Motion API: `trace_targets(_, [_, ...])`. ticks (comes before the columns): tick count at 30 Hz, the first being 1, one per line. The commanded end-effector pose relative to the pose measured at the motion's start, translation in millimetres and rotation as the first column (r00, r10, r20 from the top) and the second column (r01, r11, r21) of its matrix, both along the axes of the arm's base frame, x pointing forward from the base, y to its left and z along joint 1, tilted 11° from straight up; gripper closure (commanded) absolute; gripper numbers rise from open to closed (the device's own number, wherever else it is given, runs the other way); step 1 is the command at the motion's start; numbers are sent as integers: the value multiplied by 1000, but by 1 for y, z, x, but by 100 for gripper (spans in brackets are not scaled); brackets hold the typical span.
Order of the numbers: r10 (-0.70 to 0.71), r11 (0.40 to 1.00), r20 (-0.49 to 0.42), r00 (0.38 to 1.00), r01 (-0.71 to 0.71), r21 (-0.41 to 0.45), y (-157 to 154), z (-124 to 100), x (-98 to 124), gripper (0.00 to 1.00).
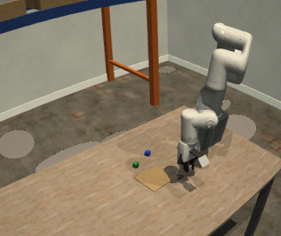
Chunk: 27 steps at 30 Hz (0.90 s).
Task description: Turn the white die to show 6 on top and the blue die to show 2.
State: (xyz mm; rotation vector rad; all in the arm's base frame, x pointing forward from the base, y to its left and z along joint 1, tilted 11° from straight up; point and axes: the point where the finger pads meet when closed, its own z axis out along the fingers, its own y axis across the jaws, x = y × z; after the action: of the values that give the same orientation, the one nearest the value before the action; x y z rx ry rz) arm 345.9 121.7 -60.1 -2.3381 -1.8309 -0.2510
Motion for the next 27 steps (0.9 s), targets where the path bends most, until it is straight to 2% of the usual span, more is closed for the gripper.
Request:
trace_targets(1, [-3, 997, 27, 1000, 1, 71, 0, 1, 2, 79])
trace_targets(5, [-13, 976, 67, 998, -2, 217, 0, 2, 2, 79])
trace_targets(8, [-16, 961, 76, 997, -6, 275, -1, 0, 1, 79])
trace_targets(9, [-21, 947, 88, 996, -9, 321, -1, 0, 1, 79])
trace_targets(12, [-23, 942, 93, 995, -10, 335, -2, 0, 1, 79])
trace_targets(13, [-30, 916, 106, 994, -16, 400, -2, -1, 1, 79])
trace_targets(16, [-40, 886, 124, 991, -22, 463, -3, 0, 1, 79])
trace_targets(19, [-57, 824, 147, 988, -36, 565, -4, -1, 1, 79])
trace_targets(20, [-60, 817, 150, 987, -38, 576, -4, 0, 1, 79])
trace_targets(21, [-68, 783, 159, 985, -46, 621, -4, -1, 1, 79])
trace_targets(22, [-68, 779, 160, 985, -47, 625, -4, -1, 1, 79])
trace_targets(26, [-99, 668, 186, 978, -73, 740, -6, -1, 1, 79])
trace_targets(27, [-99, 668, 186, 978, -73, 740, -6, -1, 1, 79])
